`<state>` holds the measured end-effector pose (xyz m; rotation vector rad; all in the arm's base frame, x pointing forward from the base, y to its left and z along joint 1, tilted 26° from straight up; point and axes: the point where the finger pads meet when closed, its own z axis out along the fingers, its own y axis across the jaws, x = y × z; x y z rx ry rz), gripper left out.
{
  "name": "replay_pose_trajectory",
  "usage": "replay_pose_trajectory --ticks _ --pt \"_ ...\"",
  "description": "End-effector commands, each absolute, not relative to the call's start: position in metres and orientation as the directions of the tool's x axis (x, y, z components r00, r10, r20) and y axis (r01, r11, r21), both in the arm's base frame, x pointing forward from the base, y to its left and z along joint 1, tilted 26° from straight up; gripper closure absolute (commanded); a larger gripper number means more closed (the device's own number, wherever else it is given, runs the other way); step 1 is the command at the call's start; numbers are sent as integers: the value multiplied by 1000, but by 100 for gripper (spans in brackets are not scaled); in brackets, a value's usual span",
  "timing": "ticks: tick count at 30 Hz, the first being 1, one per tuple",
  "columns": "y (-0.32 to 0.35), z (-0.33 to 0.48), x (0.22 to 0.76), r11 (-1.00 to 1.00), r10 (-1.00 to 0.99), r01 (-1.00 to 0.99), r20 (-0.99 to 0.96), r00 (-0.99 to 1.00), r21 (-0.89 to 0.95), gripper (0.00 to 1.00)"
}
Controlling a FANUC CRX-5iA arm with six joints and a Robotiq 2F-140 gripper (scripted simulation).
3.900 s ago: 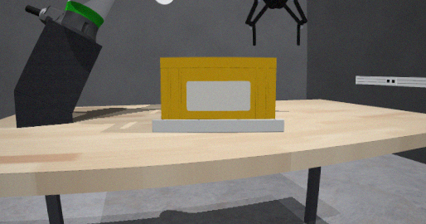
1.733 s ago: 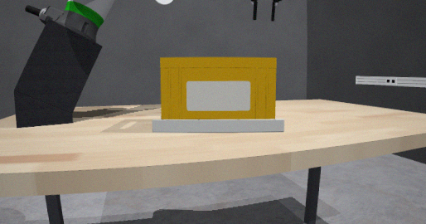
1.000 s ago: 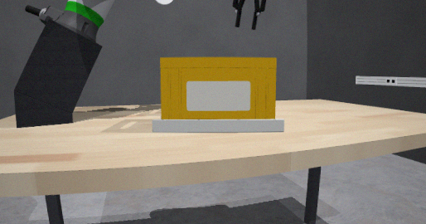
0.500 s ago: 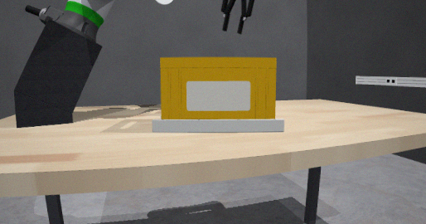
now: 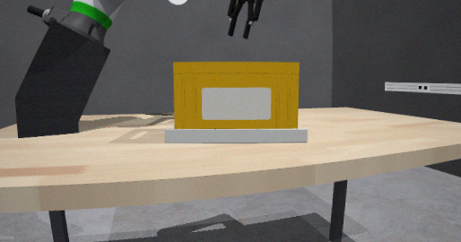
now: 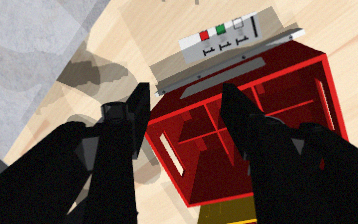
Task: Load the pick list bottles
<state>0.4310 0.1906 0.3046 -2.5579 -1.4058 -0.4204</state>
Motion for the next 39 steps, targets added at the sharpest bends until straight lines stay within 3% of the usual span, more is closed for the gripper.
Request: replay_pose_trajectory --ticks 1,39 --pt "200 304 421 -540 790 841 328 518 -29 56" --pt "286 293 305 -685 713 727 261 651 58 56"
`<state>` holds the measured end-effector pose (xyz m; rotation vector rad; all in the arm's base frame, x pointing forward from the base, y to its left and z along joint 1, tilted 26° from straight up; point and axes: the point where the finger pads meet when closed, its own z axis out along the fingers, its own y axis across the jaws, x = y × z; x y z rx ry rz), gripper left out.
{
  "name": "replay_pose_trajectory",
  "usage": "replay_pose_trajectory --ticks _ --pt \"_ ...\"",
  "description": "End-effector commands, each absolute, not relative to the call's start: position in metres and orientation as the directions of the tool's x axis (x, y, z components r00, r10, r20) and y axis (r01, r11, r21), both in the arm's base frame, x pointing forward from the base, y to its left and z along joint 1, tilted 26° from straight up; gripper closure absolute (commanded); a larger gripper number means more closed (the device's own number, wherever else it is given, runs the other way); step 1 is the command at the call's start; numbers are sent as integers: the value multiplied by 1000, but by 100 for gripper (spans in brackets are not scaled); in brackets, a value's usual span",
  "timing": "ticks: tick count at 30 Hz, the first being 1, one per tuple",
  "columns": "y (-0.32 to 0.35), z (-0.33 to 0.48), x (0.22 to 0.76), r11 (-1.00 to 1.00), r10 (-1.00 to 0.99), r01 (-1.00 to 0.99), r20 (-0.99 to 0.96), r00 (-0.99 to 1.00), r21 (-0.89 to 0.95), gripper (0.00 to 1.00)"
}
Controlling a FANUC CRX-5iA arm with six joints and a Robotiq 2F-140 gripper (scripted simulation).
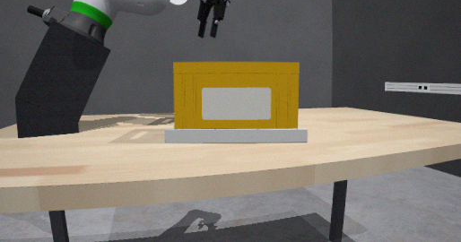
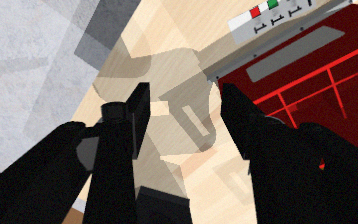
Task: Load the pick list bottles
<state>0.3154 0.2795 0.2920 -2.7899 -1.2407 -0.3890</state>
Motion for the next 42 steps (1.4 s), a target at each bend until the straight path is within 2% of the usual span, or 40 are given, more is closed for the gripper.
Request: replay_pose_trajectory --ticks 1,29,42 --pt "289 293 301 -698 700 712 273 660 69 56" --pt "346 304 209 -782 583 619 432 688 69 56" --pt "346 304 209 -782 583 619 432 688 69 56"
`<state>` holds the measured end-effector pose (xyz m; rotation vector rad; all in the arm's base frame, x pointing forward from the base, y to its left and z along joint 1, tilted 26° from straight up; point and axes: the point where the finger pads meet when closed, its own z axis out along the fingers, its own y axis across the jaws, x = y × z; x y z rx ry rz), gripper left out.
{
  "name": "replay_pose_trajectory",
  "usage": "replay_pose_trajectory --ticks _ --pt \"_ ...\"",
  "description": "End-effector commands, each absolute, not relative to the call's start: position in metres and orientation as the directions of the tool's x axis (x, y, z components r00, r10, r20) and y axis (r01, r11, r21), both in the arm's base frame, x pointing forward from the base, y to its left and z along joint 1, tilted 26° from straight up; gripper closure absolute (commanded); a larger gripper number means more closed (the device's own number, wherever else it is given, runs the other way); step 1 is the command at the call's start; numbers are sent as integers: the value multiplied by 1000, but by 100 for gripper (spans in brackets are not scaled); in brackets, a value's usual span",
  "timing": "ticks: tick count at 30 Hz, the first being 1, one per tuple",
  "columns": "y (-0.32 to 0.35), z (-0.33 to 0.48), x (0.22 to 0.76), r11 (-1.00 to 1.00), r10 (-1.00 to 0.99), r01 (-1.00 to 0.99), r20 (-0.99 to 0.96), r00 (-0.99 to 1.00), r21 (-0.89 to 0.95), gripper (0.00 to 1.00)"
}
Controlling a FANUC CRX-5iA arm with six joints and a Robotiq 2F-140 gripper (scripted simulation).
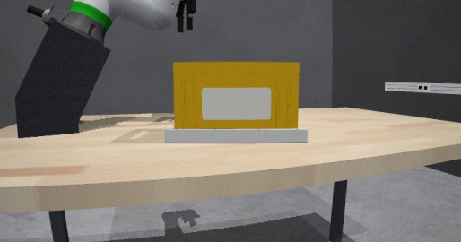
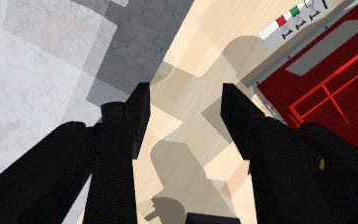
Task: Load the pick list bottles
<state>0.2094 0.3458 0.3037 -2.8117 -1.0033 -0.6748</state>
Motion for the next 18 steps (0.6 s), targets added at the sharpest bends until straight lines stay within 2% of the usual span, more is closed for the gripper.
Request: replay_pose_trajectory --ticks 1,9,18 --pt "346 304 209 -782 583 619 432 688 69 56" --pt "346 304 209 -782 583 619 432 688 69 56" --pt "327 295 249 -920 326 388 434 840 -61 56"
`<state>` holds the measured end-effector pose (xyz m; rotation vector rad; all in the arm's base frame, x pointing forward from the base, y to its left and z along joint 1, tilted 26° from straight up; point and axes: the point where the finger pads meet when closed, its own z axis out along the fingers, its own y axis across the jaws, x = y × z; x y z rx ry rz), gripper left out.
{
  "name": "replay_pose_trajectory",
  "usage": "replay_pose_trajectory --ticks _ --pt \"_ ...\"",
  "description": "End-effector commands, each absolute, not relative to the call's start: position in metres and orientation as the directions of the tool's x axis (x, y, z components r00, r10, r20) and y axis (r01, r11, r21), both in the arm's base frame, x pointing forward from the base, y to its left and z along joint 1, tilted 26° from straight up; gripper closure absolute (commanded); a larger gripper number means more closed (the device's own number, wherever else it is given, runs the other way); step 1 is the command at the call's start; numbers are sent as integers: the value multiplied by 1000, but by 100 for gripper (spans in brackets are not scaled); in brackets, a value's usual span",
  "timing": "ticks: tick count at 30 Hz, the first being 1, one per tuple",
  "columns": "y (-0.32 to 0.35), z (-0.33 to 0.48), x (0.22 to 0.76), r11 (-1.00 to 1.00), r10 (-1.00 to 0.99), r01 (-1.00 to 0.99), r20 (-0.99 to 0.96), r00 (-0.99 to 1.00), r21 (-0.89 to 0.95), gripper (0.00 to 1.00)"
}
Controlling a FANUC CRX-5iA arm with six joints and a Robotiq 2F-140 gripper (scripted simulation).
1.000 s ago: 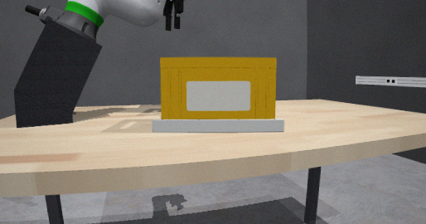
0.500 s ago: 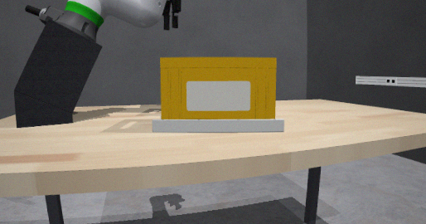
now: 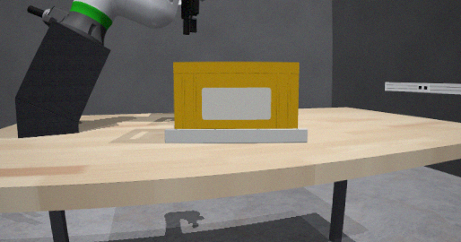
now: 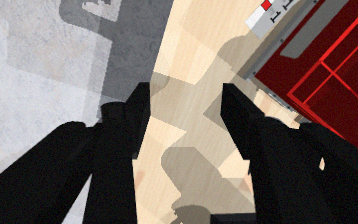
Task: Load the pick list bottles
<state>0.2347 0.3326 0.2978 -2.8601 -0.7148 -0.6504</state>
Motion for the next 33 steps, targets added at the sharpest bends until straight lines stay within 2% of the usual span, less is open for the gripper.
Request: replay_pose_trajectory --ticks 1,5,20,33 --pt "324 294 253 -930 295 360 431 853 -76 56" --pt "320 292 262 -947 232 302 425 875 -104 56" --pt "288 276 328 -943 -250 -154 324 913 -295 56" --pt "264 265 376 -937 -273 -176 316 908 -303 56"
